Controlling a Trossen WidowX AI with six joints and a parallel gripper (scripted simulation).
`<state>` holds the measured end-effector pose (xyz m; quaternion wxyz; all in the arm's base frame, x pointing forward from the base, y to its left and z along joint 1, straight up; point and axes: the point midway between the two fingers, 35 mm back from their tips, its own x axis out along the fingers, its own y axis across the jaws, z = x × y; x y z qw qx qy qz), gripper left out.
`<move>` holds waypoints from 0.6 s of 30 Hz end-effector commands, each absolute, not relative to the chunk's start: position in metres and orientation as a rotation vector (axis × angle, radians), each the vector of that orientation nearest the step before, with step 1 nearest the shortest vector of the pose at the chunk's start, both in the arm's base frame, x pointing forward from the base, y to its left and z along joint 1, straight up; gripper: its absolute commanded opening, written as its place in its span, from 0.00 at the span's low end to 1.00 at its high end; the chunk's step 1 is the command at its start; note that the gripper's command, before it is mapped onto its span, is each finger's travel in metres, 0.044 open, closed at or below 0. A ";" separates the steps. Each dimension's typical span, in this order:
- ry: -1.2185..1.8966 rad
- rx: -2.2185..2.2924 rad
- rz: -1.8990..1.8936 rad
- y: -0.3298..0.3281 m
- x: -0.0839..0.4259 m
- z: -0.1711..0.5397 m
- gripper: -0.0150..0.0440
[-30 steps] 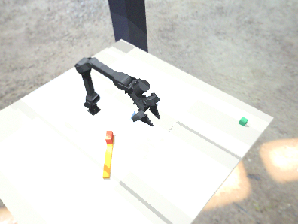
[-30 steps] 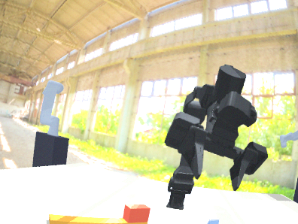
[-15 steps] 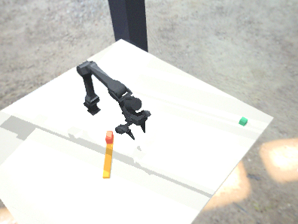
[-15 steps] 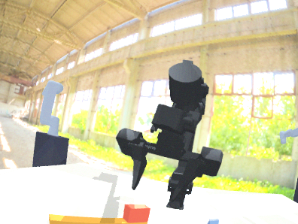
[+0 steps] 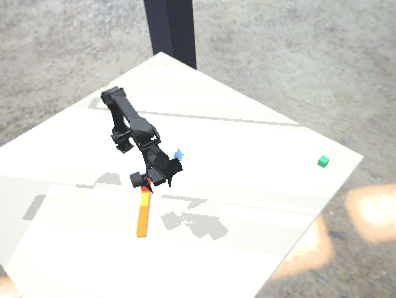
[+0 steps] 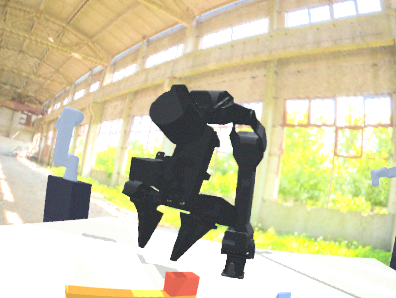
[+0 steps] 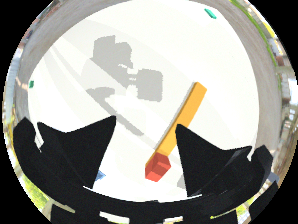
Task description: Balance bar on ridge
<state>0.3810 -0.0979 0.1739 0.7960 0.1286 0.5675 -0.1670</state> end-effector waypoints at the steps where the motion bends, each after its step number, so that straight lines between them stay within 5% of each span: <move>1: 1.278 0.359 -0.420 -0.113 0.368 0.169 0.79; 18: 1.444 0.632 -0.634 -0.153 0.320 0.161 0.79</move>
